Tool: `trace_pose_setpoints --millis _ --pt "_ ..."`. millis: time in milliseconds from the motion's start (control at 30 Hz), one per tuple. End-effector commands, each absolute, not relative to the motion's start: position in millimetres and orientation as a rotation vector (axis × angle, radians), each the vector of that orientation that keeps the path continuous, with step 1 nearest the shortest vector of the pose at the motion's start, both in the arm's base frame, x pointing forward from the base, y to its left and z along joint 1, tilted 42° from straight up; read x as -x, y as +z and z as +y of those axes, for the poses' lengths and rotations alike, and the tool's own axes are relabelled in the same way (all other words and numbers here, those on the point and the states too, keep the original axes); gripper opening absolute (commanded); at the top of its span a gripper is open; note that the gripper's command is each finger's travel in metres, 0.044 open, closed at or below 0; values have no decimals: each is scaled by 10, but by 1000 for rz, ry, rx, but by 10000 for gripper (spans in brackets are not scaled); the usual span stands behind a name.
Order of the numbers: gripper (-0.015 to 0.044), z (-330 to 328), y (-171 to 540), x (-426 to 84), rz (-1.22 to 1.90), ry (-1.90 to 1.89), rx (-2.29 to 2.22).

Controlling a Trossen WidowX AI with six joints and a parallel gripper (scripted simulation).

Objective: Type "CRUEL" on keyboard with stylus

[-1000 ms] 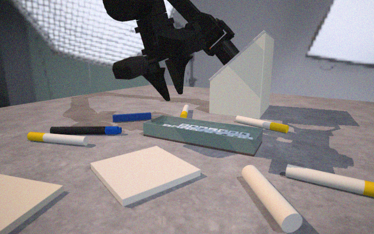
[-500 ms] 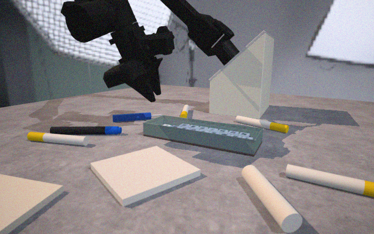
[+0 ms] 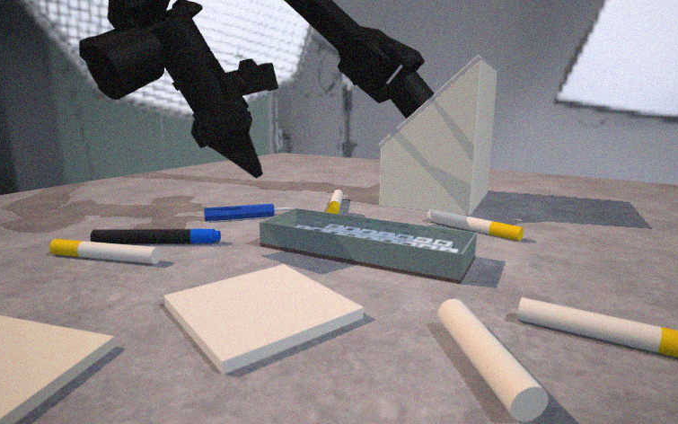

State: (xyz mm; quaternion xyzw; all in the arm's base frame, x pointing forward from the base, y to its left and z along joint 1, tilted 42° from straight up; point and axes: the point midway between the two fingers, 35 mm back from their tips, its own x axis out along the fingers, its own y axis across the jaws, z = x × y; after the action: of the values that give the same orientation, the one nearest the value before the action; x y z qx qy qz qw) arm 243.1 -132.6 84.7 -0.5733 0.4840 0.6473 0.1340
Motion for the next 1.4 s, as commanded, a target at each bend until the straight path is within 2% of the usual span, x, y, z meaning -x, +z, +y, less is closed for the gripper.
trace_pose_setpoints --millis 0,1367 --pt "150 -1418 981 -2388 1282 1987 1714" --pt "150 -1573 810 -2412 1283 1987 1714"
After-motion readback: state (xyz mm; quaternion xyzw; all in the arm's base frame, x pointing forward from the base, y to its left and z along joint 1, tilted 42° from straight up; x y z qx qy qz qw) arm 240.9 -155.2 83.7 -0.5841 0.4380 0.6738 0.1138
